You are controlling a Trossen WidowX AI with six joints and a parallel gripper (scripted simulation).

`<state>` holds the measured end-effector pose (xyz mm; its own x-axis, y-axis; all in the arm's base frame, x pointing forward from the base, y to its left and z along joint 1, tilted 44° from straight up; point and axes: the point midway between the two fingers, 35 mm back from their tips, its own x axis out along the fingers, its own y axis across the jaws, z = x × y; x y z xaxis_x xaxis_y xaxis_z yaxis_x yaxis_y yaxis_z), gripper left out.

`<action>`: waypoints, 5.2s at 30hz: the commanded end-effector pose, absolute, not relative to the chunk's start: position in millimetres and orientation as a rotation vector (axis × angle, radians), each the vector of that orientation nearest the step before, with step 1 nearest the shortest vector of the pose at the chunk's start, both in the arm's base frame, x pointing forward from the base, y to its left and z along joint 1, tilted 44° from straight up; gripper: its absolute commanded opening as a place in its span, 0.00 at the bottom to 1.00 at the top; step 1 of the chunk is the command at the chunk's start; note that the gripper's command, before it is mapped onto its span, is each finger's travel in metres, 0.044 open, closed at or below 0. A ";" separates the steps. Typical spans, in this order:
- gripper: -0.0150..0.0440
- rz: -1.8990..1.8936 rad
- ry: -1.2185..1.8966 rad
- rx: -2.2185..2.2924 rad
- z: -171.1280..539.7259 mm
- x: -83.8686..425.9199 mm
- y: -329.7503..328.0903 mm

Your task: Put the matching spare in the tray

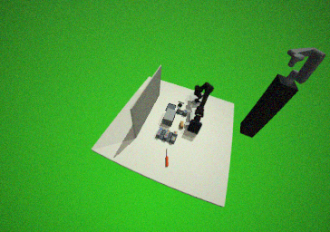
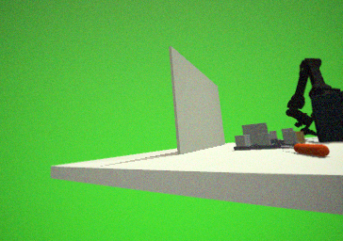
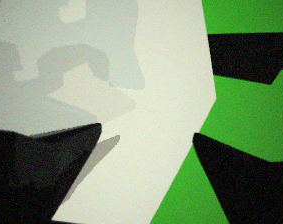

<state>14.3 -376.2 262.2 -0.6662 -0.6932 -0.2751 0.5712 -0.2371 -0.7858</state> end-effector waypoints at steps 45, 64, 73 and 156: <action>1.00 -0.523 1.501 -0.667 62.4 374.1 74.7; 1.00 -0.414 1.544 -0.764 43.6 360.8 92.3; 1.00 0.226 1.700 -1.317 -49.0 256.5 155.4; 0.76 0.779 1.720 -1.773 -184.7 159.5 65.1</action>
<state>161.2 71.1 -182.3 0.0144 -0.6785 -0.7345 -0.9996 -0.0290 0.0072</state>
